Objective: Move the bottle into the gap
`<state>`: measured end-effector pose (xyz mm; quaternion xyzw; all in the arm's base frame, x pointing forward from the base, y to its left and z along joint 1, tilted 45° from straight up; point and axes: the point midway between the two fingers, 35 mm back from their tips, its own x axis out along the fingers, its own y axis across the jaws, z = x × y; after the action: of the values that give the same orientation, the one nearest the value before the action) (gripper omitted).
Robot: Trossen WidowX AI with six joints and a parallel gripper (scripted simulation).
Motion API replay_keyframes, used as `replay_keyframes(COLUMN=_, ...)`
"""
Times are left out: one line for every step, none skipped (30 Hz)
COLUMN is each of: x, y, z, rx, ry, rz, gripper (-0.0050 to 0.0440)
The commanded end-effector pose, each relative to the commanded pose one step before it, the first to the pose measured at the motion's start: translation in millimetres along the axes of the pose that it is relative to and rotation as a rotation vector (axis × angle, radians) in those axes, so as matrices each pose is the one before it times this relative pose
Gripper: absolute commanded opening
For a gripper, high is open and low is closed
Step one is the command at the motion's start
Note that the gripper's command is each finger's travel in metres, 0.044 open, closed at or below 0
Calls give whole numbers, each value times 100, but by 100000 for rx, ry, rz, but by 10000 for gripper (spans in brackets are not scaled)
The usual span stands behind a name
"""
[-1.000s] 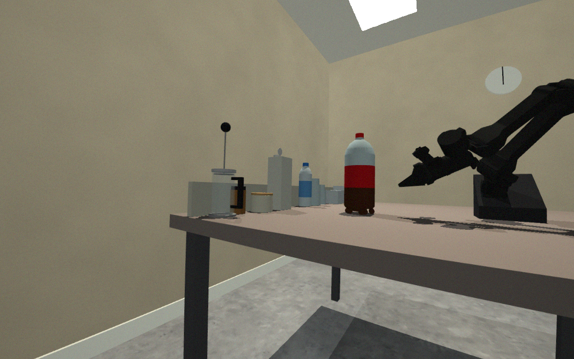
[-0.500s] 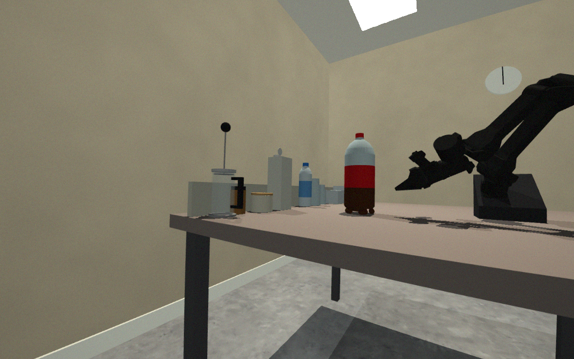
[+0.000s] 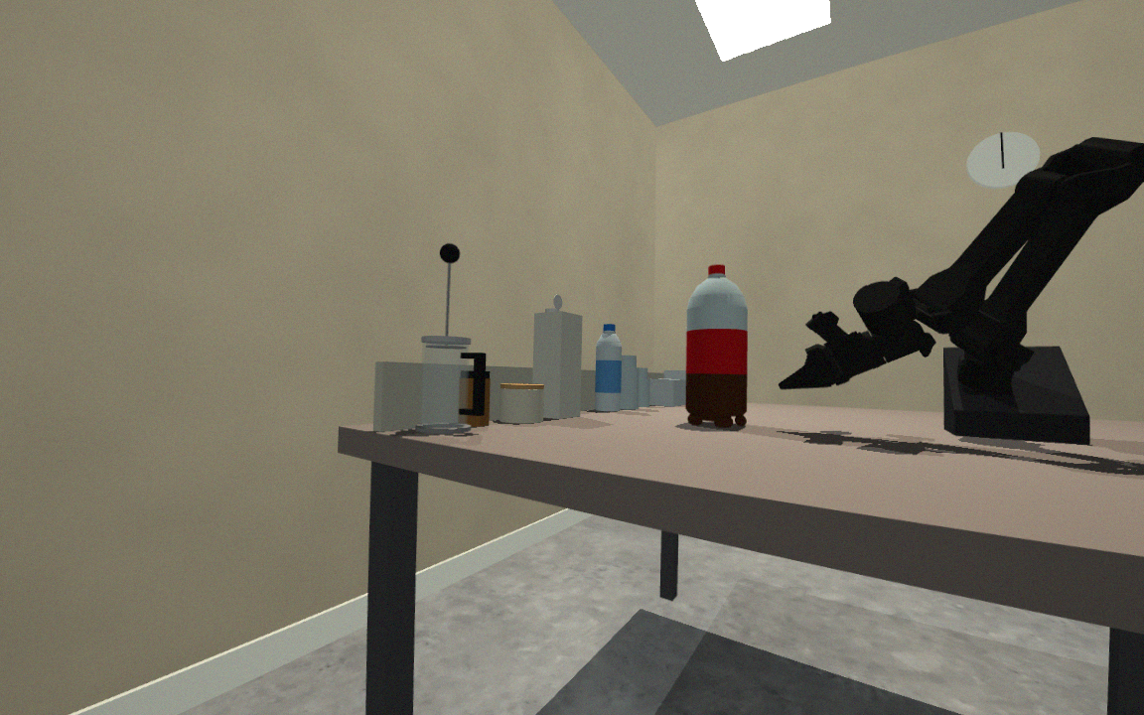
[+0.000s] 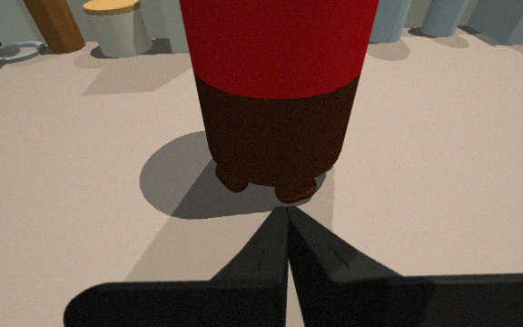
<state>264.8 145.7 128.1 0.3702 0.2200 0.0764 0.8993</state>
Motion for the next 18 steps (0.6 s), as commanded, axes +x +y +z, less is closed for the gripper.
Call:
replay_keyframes(x=624, y=411, z=-28, rx=1034, ry=-1019, rz=846, gripper=-50)
replay_keyframes(x=139, y=-7, z=-90, rx=1, ry=-2, rz=2, gripper=-50)
replay_keyframes(x=0, y=0, z=0, rx=0, ry=0, rz=0, gripper=-50)
replay_keyframes(x=0, y=0, z=0, rx=0, ry=0, rz=0, gripper=-50)
replay_keyframes(x=138, y=-9, z=-91, rx=1, ry=-2, rz=2, gripper=-50)
replay_keyframes(x=137, y=-10, z=-92, rx=1, ry=-2, rz=3, gripper=-50)
replay_keyframes(x=136, y=-12, z=-93, rx=1, ry=-2, rz=3, gripper=-50)
replay_keyframes(x=136, y=-13, z=-94, rx=1, ry=-2, rz=3, gripper=-50)
replay_keyframes(x=135, y=-15, z=-95, rx=1, ry=-2, rz=3, gripper=-50)
replay_keyframes(x=134, y=-16, z=-96, rx=1, ry=-2, rz=3, gripper=-50)
replay_keyframes(x=133, y=-18, z=-97, rx=1, ry=-2, rz=3, gripper=-50)
replay_keyframes(x=132, y=-19, z=-98, rx=1, ry=-2, rz=3, gripper=-50)
replay_keyframes(x=131, y=-21, z=-99, rx=1, ry=-2, rz=3, gripper=-50)
replay_keyframes(x=130, y=-22, z=-100, rx=1, ry=-2, rz=3, gripper=-50)
replay_keyframes(x=129, y=-24, z=-101, rx=1, ry=-2, rz=4, gripper=-50)
replay_keyframes(x=128, y=-25, z=-102, rx=1, ry=-2, rz=4, gripper=-50)
replay_keyframes(x=127, y=-27, z=-103, rx=1, ry=-2, rz=4, gripper=-50)
replay_keyframes(x=126, y=-28, z=-104, rx=1, ry=-2, rz=4, gripper=-50)
